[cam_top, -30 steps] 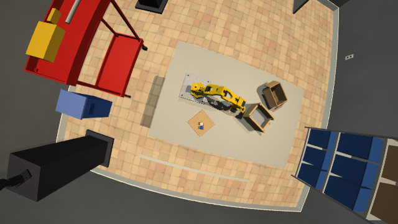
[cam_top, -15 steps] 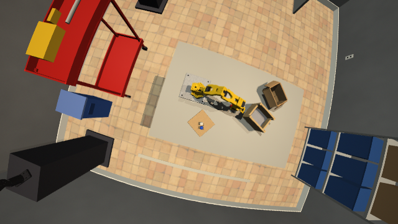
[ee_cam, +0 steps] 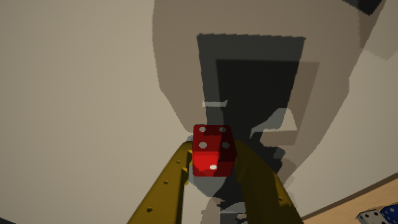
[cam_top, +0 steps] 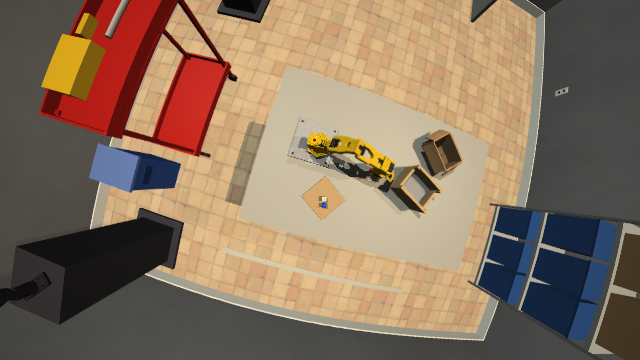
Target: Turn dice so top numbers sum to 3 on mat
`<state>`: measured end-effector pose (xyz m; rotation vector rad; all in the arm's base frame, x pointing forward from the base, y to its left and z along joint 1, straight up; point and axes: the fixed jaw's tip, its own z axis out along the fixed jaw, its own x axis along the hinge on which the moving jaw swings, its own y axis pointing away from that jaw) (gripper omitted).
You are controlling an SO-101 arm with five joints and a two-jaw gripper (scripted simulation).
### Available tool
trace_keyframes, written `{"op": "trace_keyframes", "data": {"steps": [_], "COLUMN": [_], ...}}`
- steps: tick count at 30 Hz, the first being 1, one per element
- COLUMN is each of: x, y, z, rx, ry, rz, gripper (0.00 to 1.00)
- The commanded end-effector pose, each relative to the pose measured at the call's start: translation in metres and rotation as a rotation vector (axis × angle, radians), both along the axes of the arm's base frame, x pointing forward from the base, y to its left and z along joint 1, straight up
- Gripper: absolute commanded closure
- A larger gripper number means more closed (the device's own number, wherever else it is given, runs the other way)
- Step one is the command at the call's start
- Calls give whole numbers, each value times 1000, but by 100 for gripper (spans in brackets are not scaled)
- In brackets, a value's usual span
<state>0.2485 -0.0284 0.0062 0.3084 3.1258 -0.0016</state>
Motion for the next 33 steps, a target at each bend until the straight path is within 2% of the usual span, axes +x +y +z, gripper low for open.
{"op": "trace_keyframes", "data": {"steps": [1,13,21,23,29,33], "x": [-4,-3,-1,-1,-1,-2], "y": [-2,-2,0,0,2,3], "z": [-4,0,21,21,37,44], "rx": [4,4,3,3,3,3], "ry": [18,18,16,16,14,14], "rz": [-3,-3,-3,-3,-3,-3], "gripper": [99,100,100,100,100,100]}}
